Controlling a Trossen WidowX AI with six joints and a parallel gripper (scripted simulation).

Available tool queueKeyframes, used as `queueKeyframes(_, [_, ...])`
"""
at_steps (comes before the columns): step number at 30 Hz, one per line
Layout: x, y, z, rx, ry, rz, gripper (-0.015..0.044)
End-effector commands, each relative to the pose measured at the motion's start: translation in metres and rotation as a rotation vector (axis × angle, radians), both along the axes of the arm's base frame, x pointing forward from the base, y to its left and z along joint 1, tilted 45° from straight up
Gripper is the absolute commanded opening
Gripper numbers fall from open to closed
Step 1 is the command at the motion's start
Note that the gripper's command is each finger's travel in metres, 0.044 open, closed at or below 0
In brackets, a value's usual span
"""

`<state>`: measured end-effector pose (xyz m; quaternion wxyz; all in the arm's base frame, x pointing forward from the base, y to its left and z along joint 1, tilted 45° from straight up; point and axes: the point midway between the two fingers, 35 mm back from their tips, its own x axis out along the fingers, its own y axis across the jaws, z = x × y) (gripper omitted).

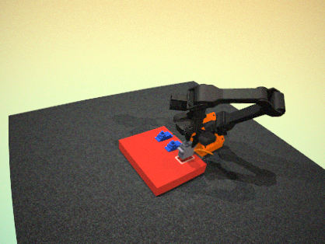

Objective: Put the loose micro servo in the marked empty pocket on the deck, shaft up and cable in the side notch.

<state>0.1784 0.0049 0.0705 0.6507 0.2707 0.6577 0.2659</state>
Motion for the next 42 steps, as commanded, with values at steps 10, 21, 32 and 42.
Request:
queueKeyframes(10, [0.0,0.003,-0.002,0.005,0.001,-0.009,0.0])
queueKeyframes(21, [0.0,0.01,-0.009,0.006,0.001,-0.009,0.0])
queueKeyframes(32, [0.0,0.017,-0.016,0.006,0.001,-0.009,0.0])
queueKeyframes(42, [0.0,0.024,-0.023,0.006,0.0,-0.009,0.0])
